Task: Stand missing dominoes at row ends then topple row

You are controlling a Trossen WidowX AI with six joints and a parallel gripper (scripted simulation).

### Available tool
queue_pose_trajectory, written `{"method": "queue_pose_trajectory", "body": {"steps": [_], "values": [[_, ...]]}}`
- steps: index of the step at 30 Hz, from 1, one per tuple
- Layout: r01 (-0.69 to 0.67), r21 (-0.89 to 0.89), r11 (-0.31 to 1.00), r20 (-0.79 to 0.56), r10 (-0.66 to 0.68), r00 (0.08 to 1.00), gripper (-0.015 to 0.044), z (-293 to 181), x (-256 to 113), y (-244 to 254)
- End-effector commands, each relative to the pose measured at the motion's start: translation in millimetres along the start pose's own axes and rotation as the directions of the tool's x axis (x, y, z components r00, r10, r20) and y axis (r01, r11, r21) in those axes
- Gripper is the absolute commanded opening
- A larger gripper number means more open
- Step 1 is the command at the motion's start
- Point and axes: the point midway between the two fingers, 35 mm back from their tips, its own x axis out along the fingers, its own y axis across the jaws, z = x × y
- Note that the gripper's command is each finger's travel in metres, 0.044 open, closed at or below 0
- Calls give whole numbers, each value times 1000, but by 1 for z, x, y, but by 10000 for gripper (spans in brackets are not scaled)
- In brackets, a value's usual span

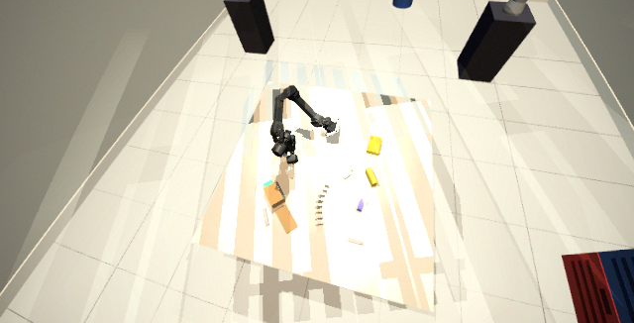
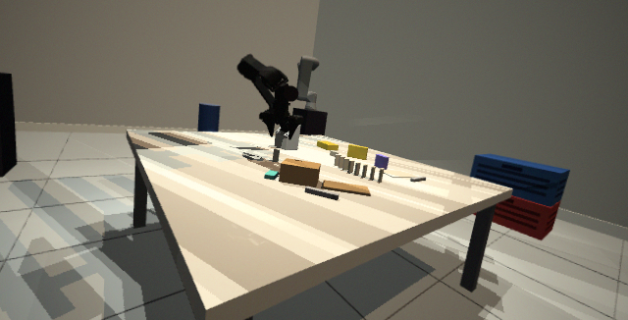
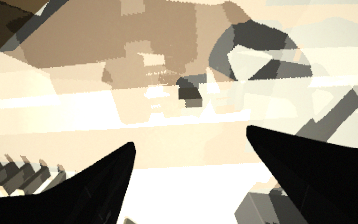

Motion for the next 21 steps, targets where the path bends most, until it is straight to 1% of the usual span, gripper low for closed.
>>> {"method": "queue_pose_trajectory", "body": {"steps": [1,7,9,15,21], "values": [[45,79,996,78,-51,996,440,9,-9,-2],[44,79,996,78,-51,996,440,9,-8,-2],[44,80,996,76,-50,996,440,10,2,-1],[45,80,996,80,-51,995,440,14,50,-5],[45,79,996,81,-51,995,440,14,55,-6]]}}
